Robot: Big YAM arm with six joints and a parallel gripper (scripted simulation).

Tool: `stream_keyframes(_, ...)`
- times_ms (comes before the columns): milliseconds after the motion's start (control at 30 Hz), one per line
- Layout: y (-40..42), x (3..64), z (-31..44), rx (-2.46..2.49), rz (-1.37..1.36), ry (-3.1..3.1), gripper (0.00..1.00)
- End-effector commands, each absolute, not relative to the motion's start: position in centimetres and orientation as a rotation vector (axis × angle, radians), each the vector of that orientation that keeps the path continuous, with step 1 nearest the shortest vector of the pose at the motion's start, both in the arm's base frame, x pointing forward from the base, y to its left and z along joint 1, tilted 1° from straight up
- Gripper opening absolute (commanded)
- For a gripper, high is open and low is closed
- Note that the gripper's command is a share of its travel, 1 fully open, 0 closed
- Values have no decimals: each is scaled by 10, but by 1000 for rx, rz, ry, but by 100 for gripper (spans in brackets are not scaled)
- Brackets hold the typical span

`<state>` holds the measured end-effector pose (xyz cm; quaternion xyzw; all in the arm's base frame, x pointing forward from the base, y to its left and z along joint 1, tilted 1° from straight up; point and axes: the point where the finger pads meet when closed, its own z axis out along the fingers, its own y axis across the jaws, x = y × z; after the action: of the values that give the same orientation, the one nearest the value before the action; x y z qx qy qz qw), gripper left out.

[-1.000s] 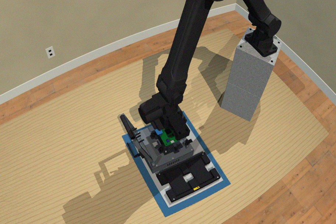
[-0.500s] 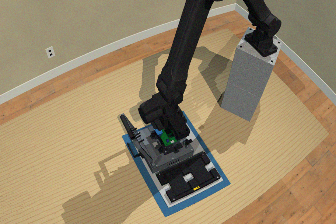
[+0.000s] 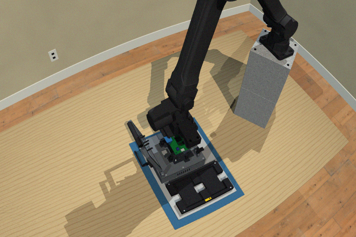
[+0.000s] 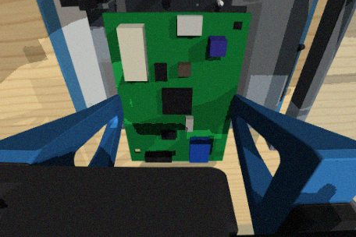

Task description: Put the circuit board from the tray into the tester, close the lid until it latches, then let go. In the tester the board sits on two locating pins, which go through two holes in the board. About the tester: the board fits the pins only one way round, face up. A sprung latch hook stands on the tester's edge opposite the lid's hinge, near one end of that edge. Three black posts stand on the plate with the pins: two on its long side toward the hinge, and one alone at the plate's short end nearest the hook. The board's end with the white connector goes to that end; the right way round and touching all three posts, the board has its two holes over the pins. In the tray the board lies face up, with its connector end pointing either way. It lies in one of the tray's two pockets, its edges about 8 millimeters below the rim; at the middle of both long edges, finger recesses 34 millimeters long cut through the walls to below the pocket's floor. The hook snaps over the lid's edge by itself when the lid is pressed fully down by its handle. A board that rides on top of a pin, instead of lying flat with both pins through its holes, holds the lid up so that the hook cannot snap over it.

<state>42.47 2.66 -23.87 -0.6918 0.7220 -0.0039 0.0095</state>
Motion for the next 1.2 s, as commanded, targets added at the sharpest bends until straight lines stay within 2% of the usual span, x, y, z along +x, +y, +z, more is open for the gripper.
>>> stream_keyframes(0,32,437,-227,-2165,-27,2223,72)
stream_keyframes(1167,33,436,-258,-2169,-25,2221,72)
